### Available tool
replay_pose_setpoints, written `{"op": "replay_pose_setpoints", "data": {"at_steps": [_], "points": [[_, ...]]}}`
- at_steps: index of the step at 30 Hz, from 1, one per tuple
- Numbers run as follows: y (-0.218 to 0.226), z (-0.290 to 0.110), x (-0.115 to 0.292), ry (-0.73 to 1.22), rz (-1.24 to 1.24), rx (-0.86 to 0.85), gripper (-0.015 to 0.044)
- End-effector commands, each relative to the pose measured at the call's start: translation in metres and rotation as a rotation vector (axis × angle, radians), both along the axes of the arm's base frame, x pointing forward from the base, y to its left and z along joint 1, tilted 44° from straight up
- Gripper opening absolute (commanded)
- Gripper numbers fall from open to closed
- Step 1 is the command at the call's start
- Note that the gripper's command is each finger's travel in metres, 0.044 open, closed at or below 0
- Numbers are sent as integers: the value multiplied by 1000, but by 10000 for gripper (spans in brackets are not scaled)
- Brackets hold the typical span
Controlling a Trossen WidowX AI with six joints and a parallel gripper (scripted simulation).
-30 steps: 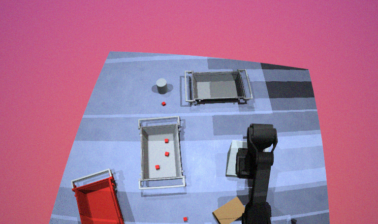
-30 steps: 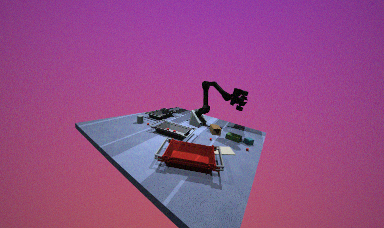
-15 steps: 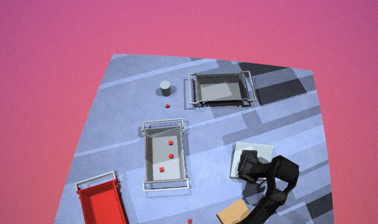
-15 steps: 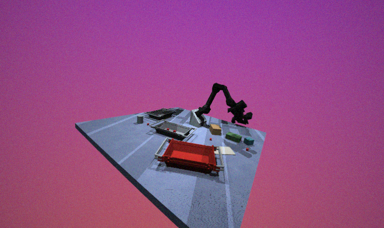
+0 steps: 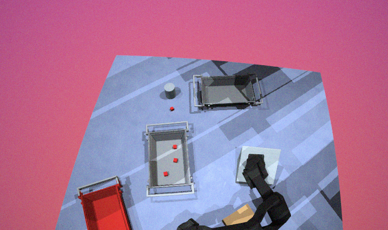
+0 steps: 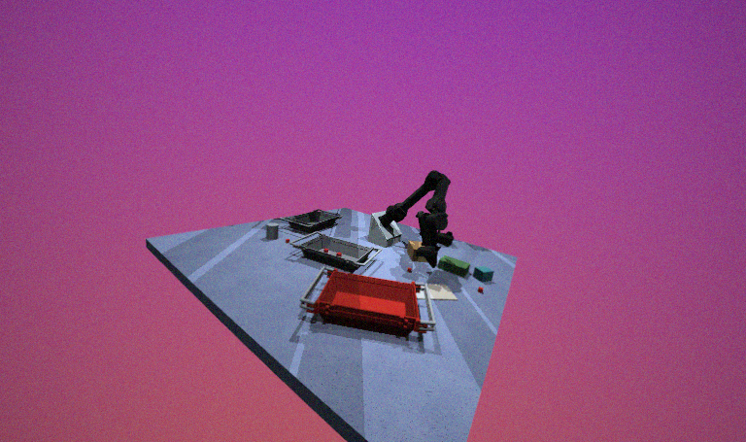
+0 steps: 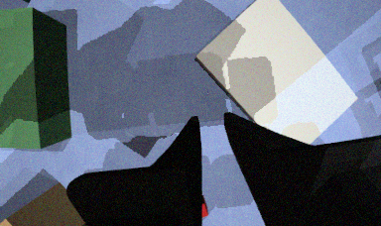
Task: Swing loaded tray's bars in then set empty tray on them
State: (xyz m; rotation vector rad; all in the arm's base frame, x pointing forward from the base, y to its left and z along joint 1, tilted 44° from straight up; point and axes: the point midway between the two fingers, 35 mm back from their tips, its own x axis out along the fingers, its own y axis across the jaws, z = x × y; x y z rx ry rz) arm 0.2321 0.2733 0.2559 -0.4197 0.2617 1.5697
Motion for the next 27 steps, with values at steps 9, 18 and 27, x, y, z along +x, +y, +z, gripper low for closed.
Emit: {"op": "replay_pose_setpoints", "data": {"at_steps": [9,18,27], "points": [[-109,-84,89,741,-586,-209,86],[-178,-120,104,1166,-882,-265,86],[-161,-138,107,1165,-883,-266,86]]}}
